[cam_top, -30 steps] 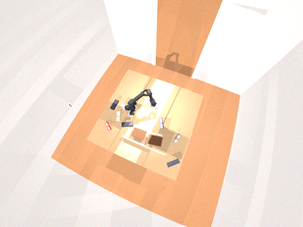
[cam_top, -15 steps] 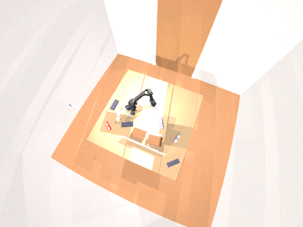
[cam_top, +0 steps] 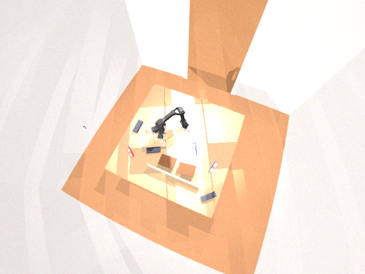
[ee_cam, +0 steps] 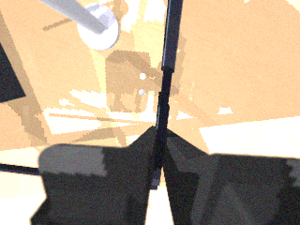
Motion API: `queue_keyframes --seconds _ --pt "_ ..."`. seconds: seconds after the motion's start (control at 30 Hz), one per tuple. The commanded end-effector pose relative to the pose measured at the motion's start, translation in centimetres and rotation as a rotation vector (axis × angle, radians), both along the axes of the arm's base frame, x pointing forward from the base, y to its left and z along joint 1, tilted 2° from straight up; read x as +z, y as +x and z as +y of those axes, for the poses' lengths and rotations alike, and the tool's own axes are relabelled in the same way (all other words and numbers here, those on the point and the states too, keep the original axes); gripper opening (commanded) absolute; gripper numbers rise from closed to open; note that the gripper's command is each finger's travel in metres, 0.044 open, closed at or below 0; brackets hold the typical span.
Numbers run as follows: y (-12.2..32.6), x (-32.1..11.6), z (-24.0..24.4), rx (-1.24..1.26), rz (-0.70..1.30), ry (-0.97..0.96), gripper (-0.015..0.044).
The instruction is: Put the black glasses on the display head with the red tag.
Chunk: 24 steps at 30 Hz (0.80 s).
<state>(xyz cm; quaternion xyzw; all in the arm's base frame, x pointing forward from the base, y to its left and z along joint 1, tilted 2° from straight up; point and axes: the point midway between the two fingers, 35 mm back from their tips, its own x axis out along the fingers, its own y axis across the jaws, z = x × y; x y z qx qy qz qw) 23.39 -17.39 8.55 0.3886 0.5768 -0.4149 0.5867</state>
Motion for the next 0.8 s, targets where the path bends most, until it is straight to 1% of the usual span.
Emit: queue_keyframes --seconds 0.0,0.77 --pt "-0.3 0.0 0.2 0.000 0.000 -0.003 0.0000" --pt "-1.1 0.0 1.3 0.000 0.001 -0.002 0.0000"
